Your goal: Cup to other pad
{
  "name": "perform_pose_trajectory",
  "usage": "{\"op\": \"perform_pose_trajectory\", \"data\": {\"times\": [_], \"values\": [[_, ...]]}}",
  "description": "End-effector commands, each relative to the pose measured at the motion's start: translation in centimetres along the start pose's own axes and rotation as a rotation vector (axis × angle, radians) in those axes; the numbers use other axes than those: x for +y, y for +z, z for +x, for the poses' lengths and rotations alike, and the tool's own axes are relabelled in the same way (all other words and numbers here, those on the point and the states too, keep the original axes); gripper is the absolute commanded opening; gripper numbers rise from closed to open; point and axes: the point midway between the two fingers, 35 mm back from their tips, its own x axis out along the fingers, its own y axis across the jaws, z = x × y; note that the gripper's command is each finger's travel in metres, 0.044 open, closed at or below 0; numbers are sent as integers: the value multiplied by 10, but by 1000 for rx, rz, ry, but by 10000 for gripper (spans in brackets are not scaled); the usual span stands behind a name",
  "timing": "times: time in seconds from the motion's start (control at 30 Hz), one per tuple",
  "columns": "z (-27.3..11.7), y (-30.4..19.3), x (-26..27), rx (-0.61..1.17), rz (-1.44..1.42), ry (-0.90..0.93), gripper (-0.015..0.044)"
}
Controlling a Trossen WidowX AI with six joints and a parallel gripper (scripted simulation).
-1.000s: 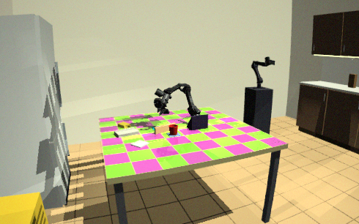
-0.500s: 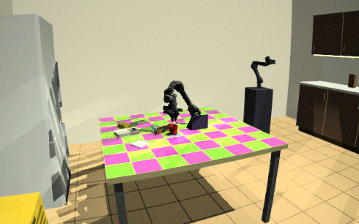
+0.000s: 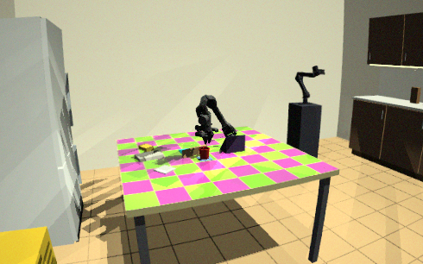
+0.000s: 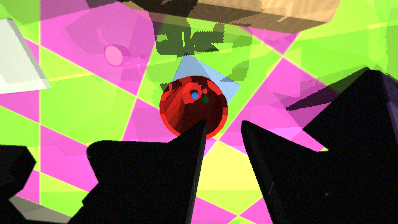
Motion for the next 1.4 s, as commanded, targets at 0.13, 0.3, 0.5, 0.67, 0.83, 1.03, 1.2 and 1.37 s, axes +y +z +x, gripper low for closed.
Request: {"op": "perform_pose_trajectory", "data": {"times": [0.13, 0.3, 0.5, 0.67, 0.83, 1.03, 1.2, 1.37], "values": [[15, 1, 0, -5, -1, -7, 148], [23, 1, 0, -5, -1, -7, 148], [33, 1, 0, -6, -1, -7, 148], [41, 1, 0, -6, 0, -7, 148], [49, 2, -1, -7, 0, -7, 148], [59, 2, -2, -8, 0, -8, 148], [61, 2, -2, -8, 0, -8, 148], [59, 1, -2, -4, 3, -5, 95]]}}
